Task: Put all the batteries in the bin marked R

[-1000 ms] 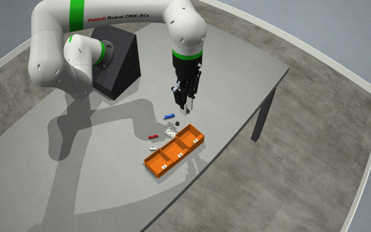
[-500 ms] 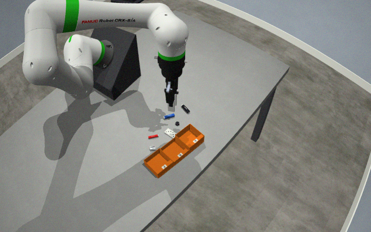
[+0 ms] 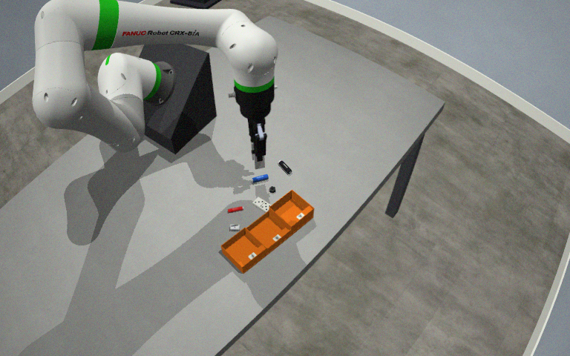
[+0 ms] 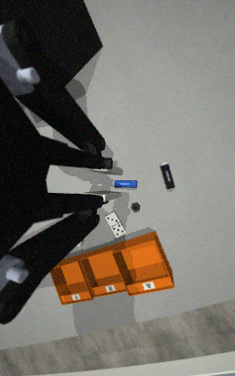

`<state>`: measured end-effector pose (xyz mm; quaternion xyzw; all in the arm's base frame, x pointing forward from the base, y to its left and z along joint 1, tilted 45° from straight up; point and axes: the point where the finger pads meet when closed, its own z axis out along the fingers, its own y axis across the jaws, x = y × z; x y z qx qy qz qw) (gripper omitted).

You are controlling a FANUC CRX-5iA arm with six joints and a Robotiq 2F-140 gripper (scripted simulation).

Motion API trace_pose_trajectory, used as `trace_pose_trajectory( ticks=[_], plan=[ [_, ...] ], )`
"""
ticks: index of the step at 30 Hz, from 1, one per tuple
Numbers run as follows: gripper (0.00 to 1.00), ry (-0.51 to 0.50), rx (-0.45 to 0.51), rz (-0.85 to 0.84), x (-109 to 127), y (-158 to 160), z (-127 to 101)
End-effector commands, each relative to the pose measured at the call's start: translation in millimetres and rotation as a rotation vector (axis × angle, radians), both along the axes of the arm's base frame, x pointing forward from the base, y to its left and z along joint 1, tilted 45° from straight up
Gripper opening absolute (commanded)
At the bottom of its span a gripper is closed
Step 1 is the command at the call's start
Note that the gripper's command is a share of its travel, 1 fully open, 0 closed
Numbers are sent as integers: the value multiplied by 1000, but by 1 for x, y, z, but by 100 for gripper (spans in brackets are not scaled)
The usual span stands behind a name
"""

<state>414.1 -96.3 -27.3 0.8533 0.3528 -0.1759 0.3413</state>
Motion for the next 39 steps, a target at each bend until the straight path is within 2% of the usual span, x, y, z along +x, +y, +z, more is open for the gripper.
trace_pose_trajectory(
  ticks=[1, 32, 39],
  plan=[
    [17, 49, 14, 43, 0, 0, 0],
    [17, 49, 14, 43, 1, 0, 1],
    [17, 49, 14, 43, 0, -14, -14]
  ],
)
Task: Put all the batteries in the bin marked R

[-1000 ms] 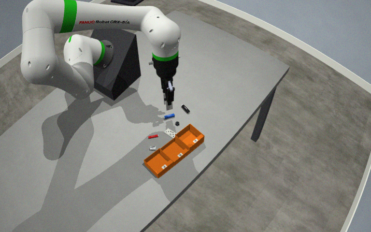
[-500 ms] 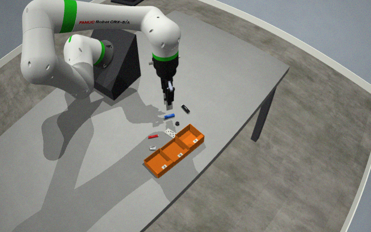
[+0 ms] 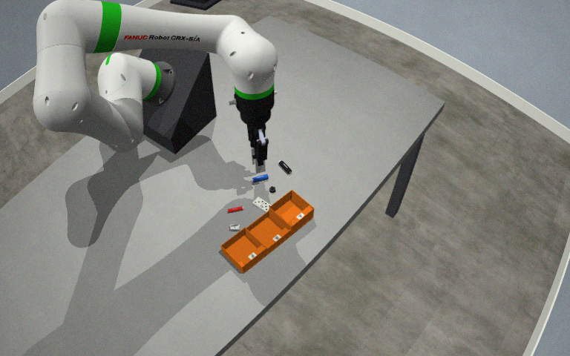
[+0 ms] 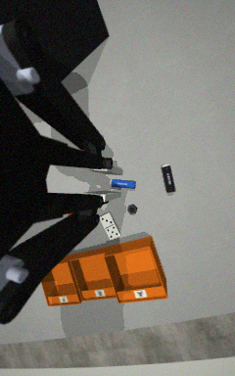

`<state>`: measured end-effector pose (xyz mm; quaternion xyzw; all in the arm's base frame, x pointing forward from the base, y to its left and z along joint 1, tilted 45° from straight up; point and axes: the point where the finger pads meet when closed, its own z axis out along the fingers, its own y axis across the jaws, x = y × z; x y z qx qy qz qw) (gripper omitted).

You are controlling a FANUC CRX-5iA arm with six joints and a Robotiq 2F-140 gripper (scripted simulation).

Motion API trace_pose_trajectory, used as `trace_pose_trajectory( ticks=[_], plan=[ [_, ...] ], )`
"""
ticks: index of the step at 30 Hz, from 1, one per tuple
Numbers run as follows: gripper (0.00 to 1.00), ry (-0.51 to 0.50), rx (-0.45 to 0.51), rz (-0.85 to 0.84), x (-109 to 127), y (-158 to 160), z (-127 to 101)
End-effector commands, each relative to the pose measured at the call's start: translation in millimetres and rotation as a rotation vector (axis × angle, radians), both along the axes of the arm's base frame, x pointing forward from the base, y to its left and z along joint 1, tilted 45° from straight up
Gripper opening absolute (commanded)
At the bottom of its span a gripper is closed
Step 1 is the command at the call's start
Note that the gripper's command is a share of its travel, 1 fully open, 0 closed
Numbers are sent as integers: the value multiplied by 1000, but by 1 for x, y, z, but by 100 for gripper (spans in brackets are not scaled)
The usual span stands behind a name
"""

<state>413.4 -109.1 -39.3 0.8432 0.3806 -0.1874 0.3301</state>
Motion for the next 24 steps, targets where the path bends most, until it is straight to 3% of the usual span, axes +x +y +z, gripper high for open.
trace_pose_trajectory(
  ticks=[1, 11, 24],
  plan=[
    [17, -1, 0, 0, 0, -4, -5],
    [17, -1, 0, 0, -2, -31, -32],
    [17, -1, 0, 0, -3, -39, -39]
  ],
)
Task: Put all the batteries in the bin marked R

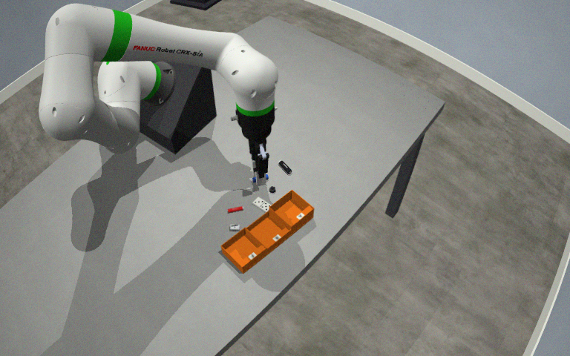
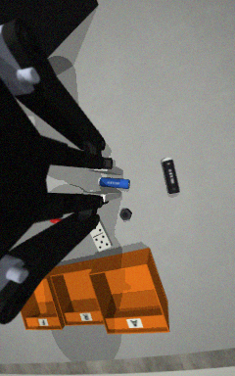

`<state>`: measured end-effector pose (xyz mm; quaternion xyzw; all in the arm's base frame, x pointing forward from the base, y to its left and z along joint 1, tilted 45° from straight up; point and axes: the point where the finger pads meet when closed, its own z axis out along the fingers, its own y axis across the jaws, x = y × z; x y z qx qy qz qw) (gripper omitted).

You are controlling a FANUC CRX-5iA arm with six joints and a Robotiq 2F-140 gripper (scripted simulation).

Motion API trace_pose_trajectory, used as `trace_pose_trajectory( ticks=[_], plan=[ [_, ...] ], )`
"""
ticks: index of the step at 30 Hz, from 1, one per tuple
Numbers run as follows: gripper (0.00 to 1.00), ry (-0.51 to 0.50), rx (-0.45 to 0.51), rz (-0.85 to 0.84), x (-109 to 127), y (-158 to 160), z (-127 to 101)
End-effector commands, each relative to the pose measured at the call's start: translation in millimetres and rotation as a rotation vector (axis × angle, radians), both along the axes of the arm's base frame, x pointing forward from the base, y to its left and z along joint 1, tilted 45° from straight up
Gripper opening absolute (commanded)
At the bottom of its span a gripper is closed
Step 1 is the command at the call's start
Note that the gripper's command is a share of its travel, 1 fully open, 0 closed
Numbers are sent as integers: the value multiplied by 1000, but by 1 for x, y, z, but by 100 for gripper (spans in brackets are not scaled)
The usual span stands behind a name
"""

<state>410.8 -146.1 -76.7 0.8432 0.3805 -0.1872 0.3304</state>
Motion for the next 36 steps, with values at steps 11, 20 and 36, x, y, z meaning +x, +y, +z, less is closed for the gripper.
trace_pose_trajectory(
  ticks=[11, 20, 36],
  plan=[
    [17, 0, 0, 0, 0, -3, -3],
    [5, 0, 0, 0, 0, -3, -3],
    [5, 0, 0, 0, 0, -3, -3]
  ],
)
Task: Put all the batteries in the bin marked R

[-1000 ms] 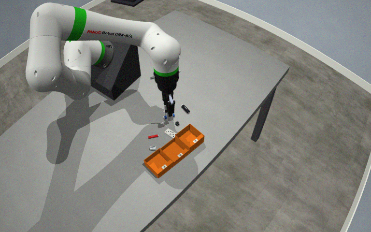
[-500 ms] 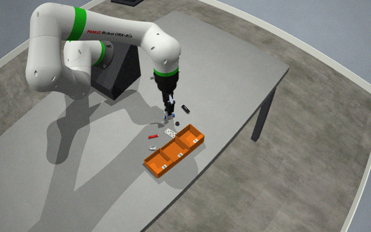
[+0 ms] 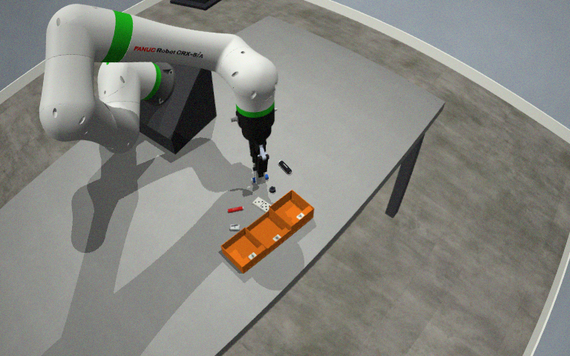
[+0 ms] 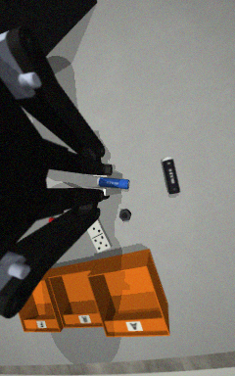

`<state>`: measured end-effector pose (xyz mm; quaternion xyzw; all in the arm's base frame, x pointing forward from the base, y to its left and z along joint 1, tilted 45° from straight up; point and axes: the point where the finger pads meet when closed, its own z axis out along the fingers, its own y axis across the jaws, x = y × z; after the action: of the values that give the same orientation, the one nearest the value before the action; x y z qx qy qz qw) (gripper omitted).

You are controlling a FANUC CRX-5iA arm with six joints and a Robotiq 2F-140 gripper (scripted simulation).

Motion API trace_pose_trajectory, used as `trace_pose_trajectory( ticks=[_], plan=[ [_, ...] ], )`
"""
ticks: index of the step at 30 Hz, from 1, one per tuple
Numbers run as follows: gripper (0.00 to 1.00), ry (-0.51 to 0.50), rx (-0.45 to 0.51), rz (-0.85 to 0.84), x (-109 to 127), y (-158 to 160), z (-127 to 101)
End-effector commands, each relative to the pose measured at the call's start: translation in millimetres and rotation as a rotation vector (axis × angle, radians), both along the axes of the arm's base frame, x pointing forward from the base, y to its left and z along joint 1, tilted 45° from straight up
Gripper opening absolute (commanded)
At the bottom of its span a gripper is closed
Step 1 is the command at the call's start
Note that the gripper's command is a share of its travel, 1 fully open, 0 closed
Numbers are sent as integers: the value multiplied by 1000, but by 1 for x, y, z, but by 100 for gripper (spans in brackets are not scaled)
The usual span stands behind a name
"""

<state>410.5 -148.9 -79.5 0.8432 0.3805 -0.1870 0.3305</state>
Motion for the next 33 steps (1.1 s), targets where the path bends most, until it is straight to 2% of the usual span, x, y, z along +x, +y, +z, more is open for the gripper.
trace_pose_trajectory(
  ticks=[1, 9, 23, 33],
  plan=[
    [5, 0, 0, 0, 0, 0, 0],
    [5, 0, 0, 0, 0, 0, 0],
    [5, 0, 0, 0, 3, 33, 33],
    [5, 0, 0, 0, 4, 42, 43]
  ],
)
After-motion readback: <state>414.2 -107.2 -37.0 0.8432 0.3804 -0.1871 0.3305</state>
